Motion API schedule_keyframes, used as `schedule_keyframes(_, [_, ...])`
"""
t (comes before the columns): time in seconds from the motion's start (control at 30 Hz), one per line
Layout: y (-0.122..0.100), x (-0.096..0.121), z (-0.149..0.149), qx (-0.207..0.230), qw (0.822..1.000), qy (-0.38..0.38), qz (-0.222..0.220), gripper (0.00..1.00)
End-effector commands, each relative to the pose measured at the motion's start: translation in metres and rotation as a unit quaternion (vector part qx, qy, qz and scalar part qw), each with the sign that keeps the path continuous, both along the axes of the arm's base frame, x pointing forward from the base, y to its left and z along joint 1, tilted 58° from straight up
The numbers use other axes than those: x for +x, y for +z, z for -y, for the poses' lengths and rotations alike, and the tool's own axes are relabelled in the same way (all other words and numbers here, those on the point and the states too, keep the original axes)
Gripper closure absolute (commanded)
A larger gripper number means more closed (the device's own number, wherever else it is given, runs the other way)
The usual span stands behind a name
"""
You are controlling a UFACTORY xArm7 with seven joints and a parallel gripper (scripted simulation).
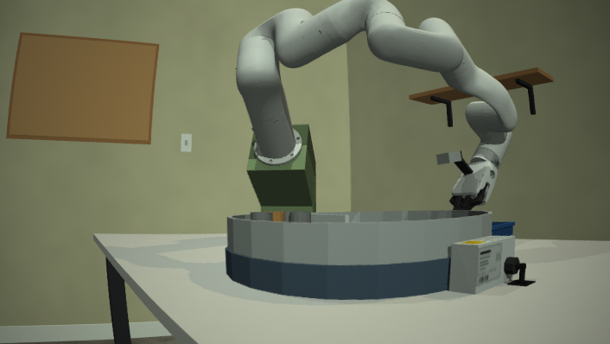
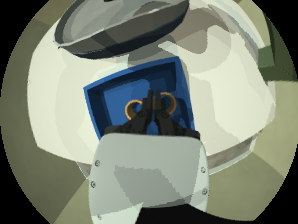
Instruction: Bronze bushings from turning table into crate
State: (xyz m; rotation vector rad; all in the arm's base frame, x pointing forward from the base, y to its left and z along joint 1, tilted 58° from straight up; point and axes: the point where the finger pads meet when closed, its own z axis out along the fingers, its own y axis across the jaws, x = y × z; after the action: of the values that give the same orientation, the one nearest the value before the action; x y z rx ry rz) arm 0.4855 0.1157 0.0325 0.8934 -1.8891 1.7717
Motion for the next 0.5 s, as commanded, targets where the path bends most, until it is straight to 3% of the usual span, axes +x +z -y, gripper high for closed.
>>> schedule_keyframes(0.0, [-0.0003, 0.0004, -0.0018, 0.002, 1.0, 0.002, 0.0, 1.0])
schedule_keyframes(0.47, [-0.0024, 0.0027, 0.0005, 0.002, 1.0, 0.002, 0.0, 1.0])
